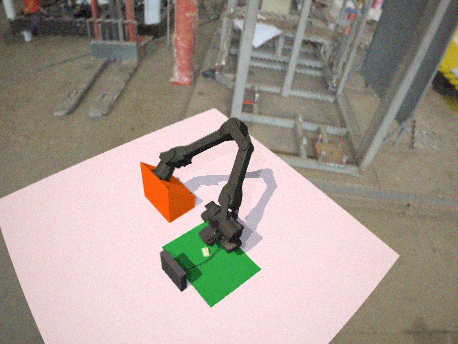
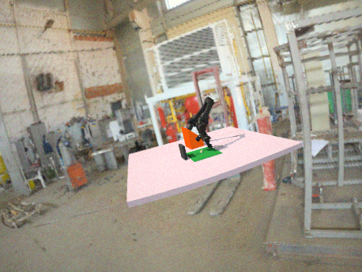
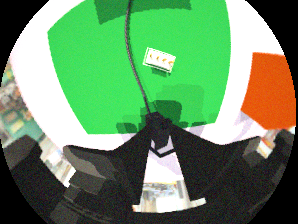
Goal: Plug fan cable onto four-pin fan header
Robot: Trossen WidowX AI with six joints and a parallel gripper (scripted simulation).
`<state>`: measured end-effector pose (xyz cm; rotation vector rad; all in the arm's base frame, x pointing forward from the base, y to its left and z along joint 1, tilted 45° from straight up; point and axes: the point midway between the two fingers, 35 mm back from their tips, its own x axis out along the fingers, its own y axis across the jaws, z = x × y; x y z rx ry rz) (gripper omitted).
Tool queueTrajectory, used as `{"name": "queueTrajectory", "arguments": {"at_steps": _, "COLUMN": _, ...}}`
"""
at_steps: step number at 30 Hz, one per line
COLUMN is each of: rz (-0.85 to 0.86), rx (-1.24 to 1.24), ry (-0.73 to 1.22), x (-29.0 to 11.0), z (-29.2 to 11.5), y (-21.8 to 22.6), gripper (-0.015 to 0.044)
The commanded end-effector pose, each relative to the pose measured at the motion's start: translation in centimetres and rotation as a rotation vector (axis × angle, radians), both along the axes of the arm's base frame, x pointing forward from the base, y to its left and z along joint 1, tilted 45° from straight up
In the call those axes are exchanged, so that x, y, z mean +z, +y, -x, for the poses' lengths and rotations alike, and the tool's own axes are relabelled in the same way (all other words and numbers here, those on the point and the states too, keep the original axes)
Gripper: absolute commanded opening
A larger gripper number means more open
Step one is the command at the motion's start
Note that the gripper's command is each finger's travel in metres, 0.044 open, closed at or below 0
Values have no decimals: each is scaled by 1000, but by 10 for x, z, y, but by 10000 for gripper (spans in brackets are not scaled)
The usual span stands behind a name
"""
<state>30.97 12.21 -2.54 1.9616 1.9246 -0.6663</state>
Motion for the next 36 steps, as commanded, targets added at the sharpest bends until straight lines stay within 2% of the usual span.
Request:
{"name": "queueTrajectory", "arguments": {"at_steps": 1, "rz": 4, "rx": -1, "ry": -13, "x": 10, "z": -3, "y": -10, "gripper": 0}}
{"name": "queueTrajectory", "arguments": {"at_steps": 22, "rz": -4, "rx": -3, "ry": -8, "x": 58, "z": -2, "y": -54, "gripper": 0}}
{"name": "queueTrajectory", "arguments": {"at_steps": 28, "rz": -3, "rx": 1, "ry": -13, "x": 59, "z": -2, "y": -56, "gripper": 0}}
{"name": "queueTrajectory", "arguments": {"at_steps": 36, "rz": 67, "rx": 146, "ry": -207, "x": 50, "z": -18, "y": -64, "gripper": 0}}
